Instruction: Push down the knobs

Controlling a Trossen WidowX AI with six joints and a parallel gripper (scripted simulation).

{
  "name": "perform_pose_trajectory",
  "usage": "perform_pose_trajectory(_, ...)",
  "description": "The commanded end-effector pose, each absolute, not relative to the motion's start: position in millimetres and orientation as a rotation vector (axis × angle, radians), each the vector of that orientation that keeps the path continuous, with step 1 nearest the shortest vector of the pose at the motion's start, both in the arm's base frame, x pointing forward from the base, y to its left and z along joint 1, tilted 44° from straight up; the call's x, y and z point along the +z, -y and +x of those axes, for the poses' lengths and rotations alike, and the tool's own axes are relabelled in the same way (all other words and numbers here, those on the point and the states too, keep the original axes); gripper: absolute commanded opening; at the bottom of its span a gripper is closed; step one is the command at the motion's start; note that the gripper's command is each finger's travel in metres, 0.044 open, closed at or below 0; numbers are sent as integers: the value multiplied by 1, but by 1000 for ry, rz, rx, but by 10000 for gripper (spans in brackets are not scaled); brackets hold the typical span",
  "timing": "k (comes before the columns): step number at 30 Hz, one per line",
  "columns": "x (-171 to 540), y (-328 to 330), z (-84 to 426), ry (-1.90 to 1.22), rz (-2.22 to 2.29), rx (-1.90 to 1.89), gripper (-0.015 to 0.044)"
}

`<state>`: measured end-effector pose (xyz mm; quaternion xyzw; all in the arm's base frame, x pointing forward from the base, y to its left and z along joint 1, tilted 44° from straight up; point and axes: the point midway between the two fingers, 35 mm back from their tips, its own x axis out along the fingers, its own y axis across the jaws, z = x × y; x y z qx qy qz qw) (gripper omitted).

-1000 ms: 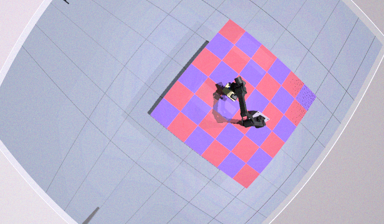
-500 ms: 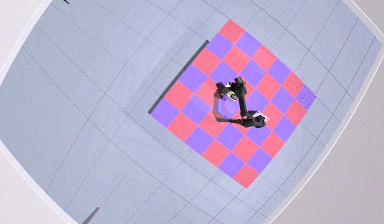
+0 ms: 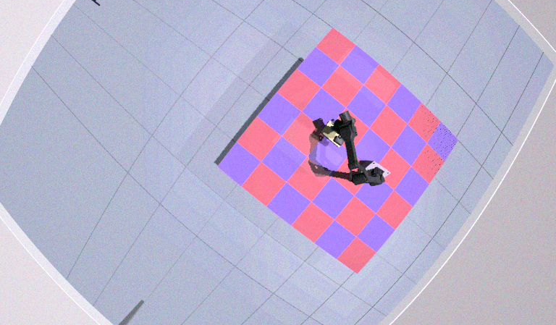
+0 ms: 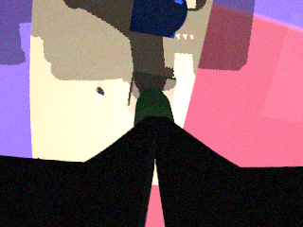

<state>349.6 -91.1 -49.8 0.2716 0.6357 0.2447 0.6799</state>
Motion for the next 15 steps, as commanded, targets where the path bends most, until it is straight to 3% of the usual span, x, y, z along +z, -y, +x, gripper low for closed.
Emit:
perform_pose_trajectory(1, -59, 80, 353, -1435, 603, 574, 0)
perform_pose_trajectory(15, -51, 88, 353, -1435, 603, 573, 0)
